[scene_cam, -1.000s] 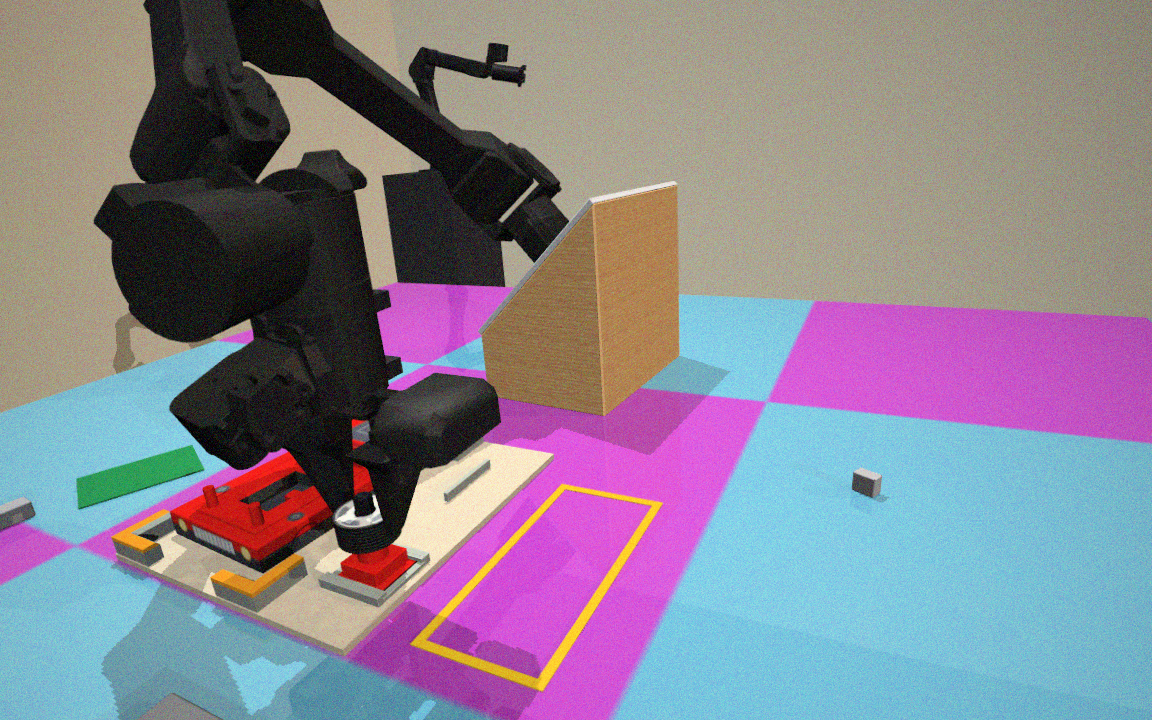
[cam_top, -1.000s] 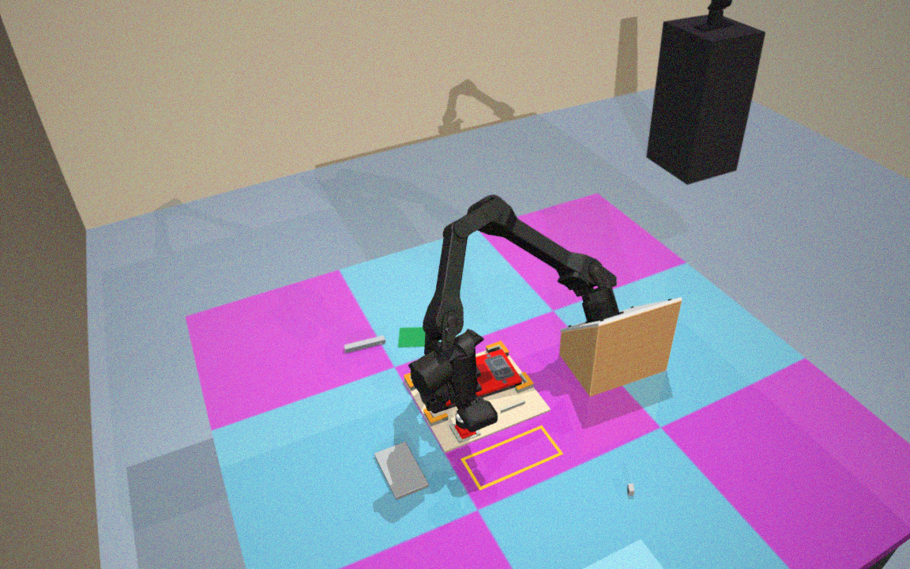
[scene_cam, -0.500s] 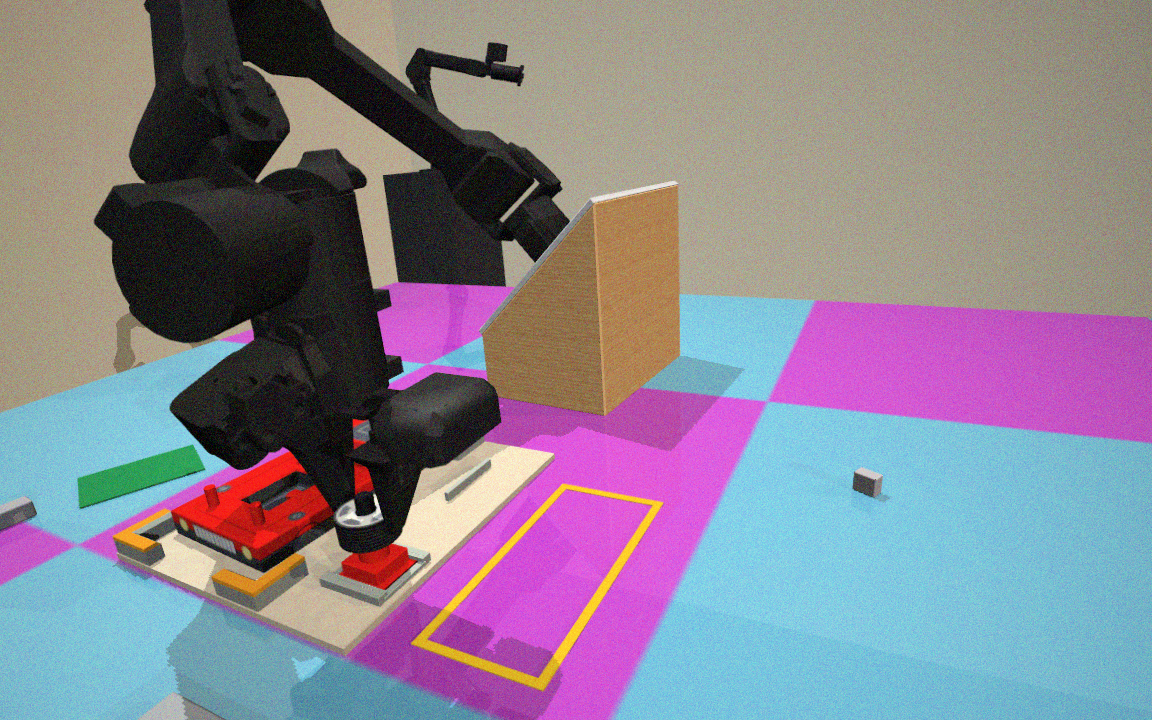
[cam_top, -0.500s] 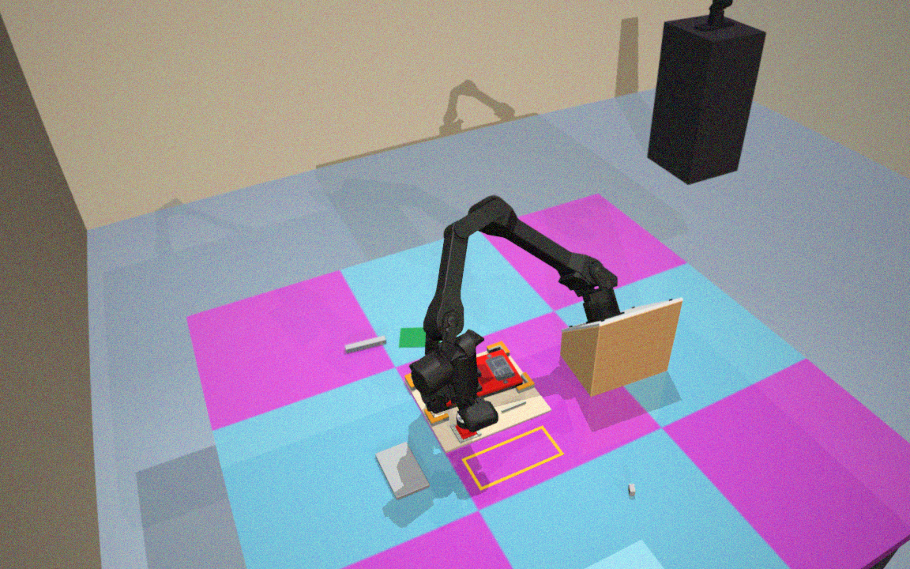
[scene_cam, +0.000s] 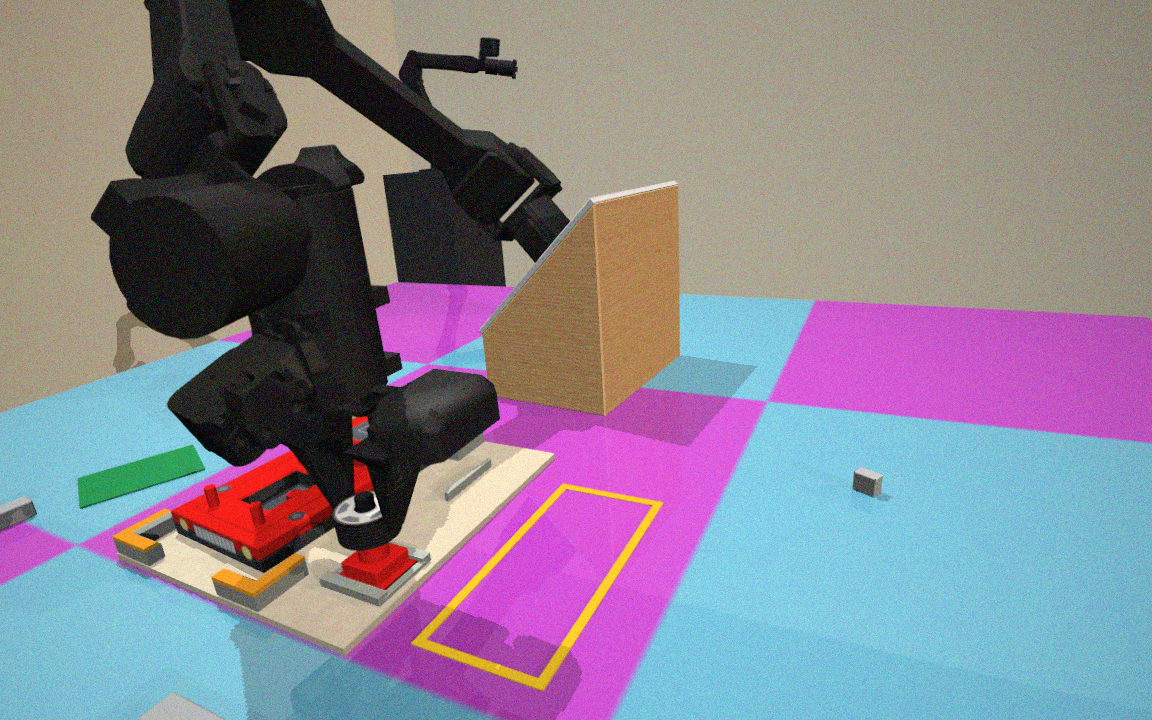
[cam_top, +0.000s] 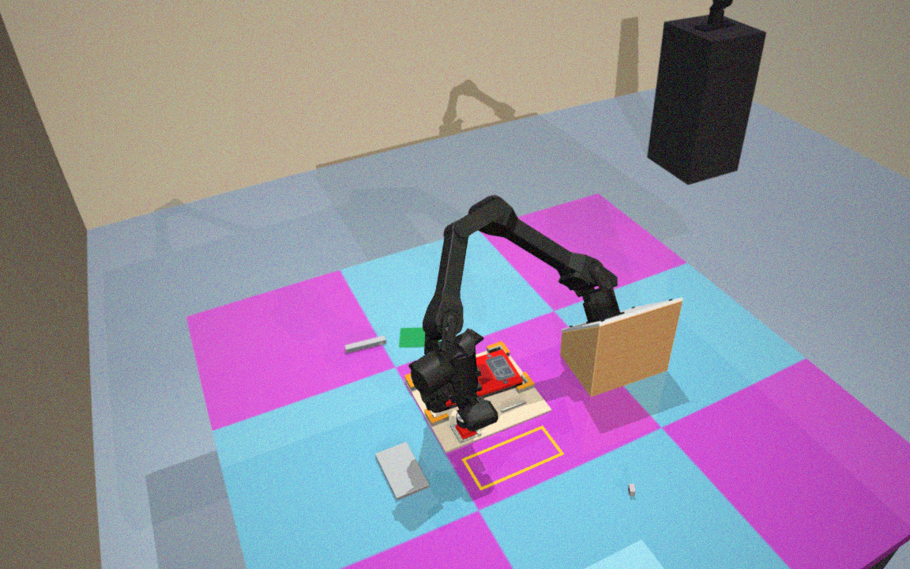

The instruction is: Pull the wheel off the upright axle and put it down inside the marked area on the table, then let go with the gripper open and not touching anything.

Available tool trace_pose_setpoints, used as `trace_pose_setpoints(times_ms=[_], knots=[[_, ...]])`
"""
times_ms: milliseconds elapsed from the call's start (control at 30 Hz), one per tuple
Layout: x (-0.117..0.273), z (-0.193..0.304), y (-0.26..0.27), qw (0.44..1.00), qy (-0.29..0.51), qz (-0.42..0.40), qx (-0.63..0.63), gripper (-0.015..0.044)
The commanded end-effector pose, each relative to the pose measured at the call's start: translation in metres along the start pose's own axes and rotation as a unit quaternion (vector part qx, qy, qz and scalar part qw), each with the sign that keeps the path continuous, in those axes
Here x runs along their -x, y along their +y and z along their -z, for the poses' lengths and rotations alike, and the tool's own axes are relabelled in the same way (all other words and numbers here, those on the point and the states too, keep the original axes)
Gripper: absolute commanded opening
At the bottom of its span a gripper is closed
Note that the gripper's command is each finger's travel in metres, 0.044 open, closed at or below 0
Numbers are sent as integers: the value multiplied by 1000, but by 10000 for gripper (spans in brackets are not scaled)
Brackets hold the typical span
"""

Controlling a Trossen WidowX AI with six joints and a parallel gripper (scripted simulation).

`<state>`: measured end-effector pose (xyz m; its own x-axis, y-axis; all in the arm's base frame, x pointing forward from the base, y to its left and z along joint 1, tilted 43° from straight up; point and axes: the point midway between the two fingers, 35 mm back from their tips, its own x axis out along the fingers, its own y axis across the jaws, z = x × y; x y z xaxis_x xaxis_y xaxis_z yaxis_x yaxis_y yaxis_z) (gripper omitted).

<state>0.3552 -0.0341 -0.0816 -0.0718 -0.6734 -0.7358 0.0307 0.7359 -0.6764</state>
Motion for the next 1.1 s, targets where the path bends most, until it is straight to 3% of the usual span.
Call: trace_pose_setpoints(times_ms=[0, 1067], knots=[[22, 1, 2, 1000, -13, 1, 14, 0], [44, 2, 2, 1000, -15, 1, 15, 0]])
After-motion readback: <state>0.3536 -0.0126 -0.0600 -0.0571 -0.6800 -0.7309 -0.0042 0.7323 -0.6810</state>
